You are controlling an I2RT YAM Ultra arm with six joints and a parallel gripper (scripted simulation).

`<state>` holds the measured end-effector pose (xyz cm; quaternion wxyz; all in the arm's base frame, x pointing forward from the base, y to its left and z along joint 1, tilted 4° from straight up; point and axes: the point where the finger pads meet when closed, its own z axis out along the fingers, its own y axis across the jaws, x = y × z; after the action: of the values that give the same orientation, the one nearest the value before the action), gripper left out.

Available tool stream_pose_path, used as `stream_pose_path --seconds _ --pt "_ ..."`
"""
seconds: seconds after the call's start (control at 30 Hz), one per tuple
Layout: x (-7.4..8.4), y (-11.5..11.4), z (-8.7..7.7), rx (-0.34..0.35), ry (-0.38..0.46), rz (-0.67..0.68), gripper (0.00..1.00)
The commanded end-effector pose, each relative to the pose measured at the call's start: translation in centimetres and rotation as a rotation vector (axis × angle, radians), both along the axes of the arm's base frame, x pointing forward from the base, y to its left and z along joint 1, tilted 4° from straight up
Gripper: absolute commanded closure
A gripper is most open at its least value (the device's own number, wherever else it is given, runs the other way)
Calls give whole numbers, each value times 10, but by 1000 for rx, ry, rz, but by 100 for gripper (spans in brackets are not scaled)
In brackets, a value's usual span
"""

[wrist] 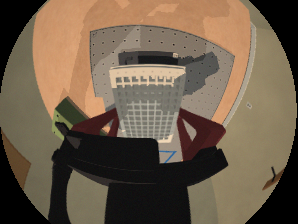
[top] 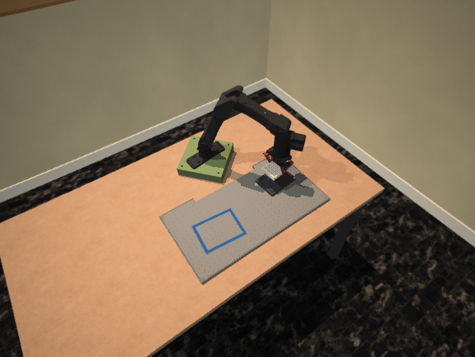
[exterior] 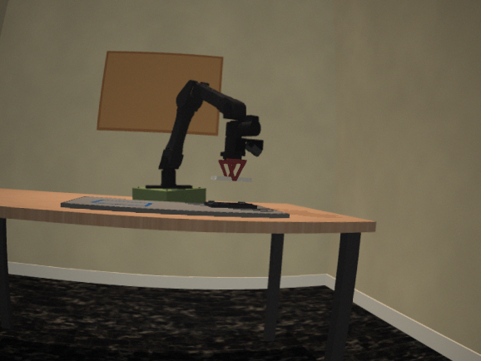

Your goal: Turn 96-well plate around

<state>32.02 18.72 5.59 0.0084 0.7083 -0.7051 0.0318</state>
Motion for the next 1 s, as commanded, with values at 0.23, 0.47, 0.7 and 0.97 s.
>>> stream_pose_path --seconds 0.23,0.47,0.7,0.97 --pt "2 1 6 10 -16 1 100" --pt "2 1 4 10 -16 1 100" --pt "3 1 -8 10 -16 1 100" --pt "4 1 -18 10 -16 1 100"
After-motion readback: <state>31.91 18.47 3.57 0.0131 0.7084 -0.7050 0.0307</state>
